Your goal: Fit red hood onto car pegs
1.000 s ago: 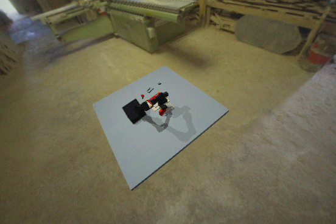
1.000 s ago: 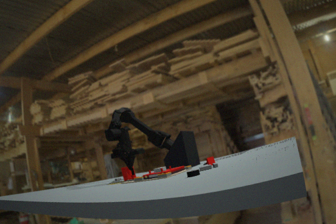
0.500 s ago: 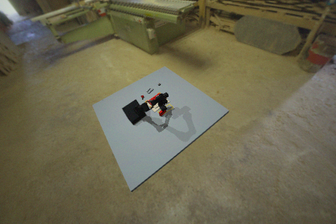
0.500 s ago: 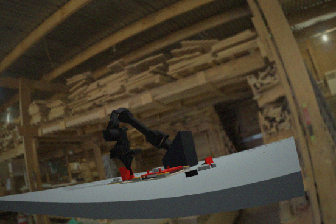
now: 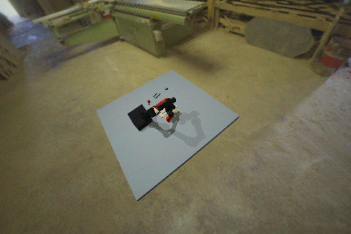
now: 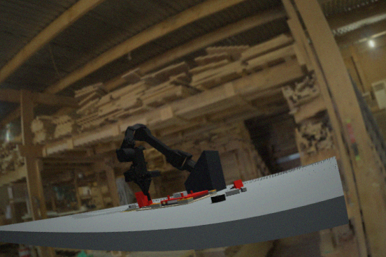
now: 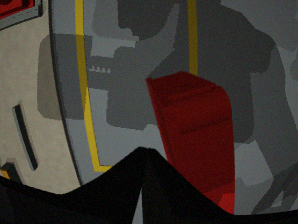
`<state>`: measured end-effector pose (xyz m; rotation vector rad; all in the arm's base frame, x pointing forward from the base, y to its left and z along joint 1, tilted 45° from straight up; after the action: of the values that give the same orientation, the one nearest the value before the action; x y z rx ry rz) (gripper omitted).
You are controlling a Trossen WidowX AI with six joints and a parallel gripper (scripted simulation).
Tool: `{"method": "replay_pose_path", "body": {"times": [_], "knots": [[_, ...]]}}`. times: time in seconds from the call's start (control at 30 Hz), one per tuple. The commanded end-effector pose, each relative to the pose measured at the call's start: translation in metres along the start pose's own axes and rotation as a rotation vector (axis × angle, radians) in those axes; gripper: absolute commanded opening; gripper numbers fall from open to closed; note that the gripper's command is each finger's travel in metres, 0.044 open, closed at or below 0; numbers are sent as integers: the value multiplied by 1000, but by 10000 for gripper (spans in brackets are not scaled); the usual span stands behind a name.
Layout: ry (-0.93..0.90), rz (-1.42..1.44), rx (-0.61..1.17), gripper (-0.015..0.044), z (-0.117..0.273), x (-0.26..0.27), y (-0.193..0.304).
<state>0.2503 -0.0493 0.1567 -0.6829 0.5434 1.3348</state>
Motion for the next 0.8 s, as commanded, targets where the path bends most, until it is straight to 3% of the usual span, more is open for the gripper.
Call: {"method": "replay_pose_path", "body": {"times": [0.0, 0.77], "knots": [[-4, -28, -2, 0, 0, 0, -1], [-6, -152, -3, 0, 0, -2, -1]]}}
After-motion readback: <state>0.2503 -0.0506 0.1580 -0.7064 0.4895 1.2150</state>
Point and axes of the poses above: the point midway between the two fingers, 35 mm back from their tips, its own z axis back along the fingers, its own x axis across the jaws, y = z × x, the point moved 10 cm from there along z, back along the fingers, and after that the axes turned 5 degrees about z, right-handed, at the moved point
